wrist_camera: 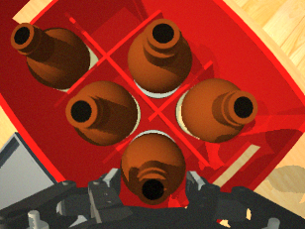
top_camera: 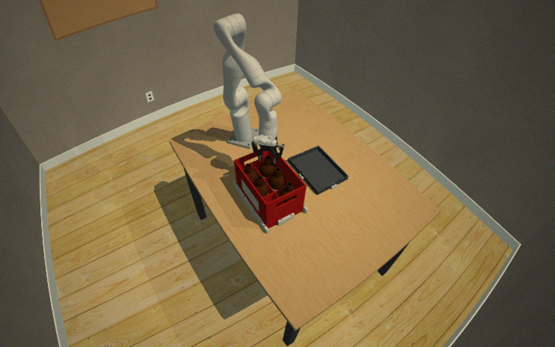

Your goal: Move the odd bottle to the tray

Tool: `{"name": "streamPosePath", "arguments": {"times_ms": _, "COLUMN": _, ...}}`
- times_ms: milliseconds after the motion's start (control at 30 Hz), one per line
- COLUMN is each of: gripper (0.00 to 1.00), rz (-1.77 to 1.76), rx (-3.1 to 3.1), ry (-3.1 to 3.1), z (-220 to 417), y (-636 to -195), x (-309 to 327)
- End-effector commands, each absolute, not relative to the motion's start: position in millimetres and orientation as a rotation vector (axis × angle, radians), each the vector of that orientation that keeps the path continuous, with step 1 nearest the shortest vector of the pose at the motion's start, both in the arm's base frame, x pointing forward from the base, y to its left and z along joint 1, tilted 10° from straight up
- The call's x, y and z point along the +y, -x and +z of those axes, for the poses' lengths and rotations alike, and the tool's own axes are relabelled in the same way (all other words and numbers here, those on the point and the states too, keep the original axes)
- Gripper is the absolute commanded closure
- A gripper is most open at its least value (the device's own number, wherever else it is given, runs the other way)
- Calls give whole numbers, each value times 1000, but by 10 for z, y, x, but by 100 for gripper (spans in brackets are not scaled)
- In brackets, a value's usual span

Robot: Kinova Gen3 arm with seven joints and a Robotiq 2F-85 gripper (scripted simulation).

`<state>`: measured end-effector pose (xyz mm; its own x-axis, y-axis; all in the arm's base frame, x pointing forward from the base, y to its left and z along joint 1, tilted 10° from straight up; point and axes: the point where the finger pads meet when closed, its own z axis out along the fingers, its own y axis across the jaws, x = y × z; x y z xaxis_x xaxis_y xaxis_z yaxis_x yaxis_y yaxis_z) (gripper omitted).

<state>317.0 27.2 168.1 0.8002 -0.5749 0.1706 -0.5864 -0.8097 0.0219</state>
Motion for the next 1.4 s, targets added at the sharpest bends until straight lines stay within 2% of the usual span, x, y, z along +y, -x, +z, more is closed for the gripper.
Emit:
{"name": "streamPosePath", "arguments": {"times_ms": 0, "gripper": 36, "rz": 241, "rx": -940, "ry": -2911, "z": 1685, "y": -3173, "x": 273}}
{"name": "streamPosePath", "arguments": {"times_ms": 200, "gripper": 36, "rz": 241, "rx": -940, "ry": -2911, "z": 1685, "y": -3173, "x": 273}}
{"name": "streamPosePath", "arguments": {"times_ms": 233, "gripper": 100, "rz": 241, "rx": -940, "ry": -2911, "z": 1685, "y": -3173, "x": 273}}
{"name": "streamPosePath", "arguments": {"times_ms": 1367, "gripper": 100, "rz": 241, "rx": -940, "ry": -2911, "z": 1685, "y": -3173, "x": 273}}
